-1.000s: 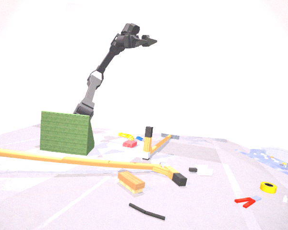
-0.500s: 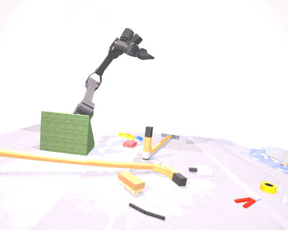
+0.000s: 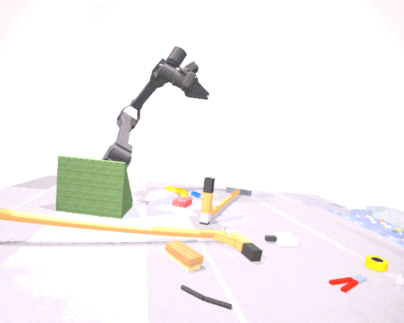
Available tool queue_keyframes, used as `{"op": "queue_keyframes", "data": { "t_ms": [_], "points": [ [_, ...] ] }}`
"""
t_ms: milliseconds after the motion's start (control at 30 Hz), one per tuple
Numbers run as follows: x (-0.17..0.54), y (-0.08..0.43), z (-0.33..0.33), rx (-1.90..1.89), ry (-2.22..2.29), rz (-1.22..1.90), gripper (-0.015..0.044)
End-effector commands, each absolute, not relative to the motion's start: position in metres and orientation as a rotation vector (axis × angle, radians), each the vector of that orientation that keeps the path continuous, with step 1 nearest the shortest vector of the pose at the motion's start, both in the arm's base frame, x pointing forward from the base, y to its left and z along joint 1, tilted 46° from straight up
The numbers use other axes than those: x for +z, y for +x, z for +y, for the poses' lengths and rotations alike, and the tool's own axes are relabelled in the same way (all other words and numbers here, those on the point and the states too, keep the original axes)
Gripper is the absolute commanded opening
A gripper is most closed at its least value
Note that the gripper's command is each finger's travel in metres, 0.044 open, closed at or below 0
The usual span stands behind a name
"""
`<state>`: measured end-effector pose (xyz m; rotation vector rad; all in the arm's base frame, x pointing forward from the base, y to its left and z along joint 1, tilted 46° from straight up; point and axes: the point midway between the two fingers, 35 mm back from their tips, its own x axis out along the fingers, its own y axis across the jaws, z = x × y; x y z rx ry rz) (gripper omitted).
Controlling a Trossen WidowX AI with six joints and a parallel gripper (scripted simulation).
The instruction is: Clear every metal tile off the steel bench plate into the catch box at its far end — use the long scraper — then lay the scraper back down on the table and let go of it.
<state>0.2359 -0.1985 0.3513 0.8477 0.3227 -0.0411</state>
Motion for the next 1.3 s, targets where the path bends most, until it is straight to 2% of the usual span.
{"op": "queue_keyframes", "data": {
  "t_ms": [0,567,1267],
  "points": [
    [0.354,0.235,-0.177,0.073,0.79,0.305,0.044],
    [0.371,0.223,-0.112,0.432,0.591,0.145,0.044],
    [0.372,0.221,-0.109,0.443,0.584,0.136,0.044]
  ]
}}
